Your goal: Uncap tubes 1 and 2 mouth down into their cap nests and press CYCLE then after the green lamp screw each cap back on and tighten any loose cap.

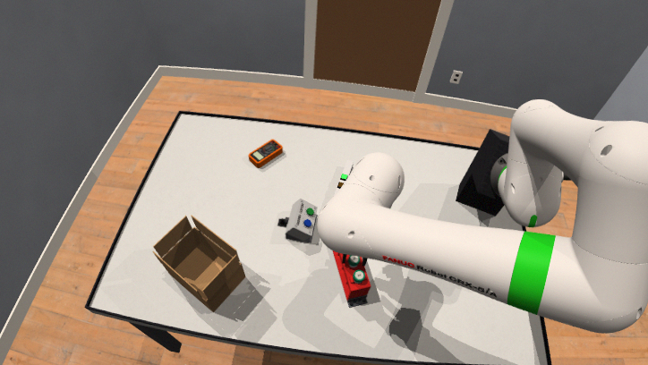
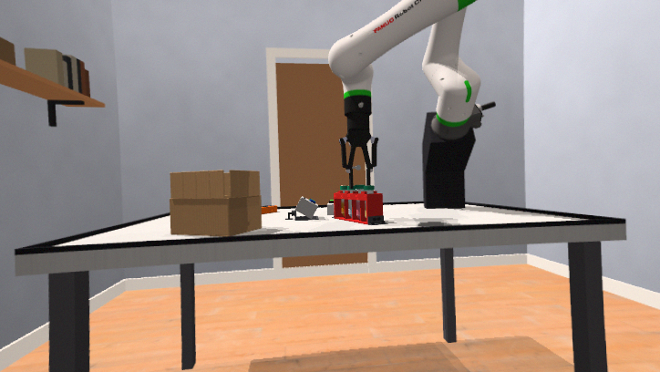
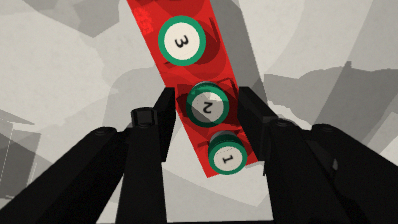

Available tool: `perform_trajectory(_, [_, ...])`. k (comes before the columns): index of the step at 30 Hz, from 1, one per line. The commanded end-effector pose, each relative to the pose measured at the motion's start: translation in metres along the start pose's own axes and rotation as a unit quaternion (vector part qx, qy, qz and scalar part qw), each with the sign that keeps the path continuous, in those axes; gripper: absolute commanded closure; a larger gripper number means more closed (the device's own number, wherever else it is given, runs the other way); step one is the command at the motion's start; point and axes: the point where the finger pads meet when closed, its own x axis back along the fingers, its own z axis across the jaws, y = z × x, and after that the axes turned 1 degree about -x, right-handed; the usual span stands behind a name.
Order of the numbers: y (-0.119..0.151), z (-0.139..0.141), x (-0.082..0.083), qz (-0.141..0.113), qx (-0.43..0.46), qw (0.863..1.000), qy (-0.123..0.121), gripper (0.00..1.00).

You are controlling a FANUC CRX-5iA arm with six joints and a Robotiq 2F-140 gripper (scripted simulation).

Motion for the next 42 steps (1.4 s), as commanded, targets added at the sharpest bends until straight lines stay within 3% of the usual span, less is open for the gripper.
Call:
perform_trajectory(1, [-0.0001,-0.0004,0.0012,0.000,0.045,0.999,0.000,0.59])
perform_trajectory(7, [-0.0001,-0.0004,0.0012,0.000,0.165,0.986,0.000,0.59])
perform_trajectory(14, [-0.0002,-0.0004,0.0012,0.000,0.301,0.954,0.000,0.59])
perform_trajectory(16, [-0.0002,-0.0004,0.0012,0.000,0.301,0.954,0.000,0.59])
perform_trajectory(20, [-0.0001,-0.0003,0.0012,0.000,0.369,0.929,0.000,0.59])
perform_trajectory(24, [-0.0002,-0.0003,0.0013,0.000,0.369,0.929,0.000,0.59])
perform_trajectory(25, [-0.0002,-0.0003,0.0013,0.000,0.369,0.929,0.000,0.70])
perform_trajectory(39, [-0.0002,-0.0003,0.0013,0.000,0.369,0.929,0.000,0.70])
perform_trajectory(42, [-0.0003,-0.0003,0.0012,0.000,0.322,0.947,0.000,0.70])
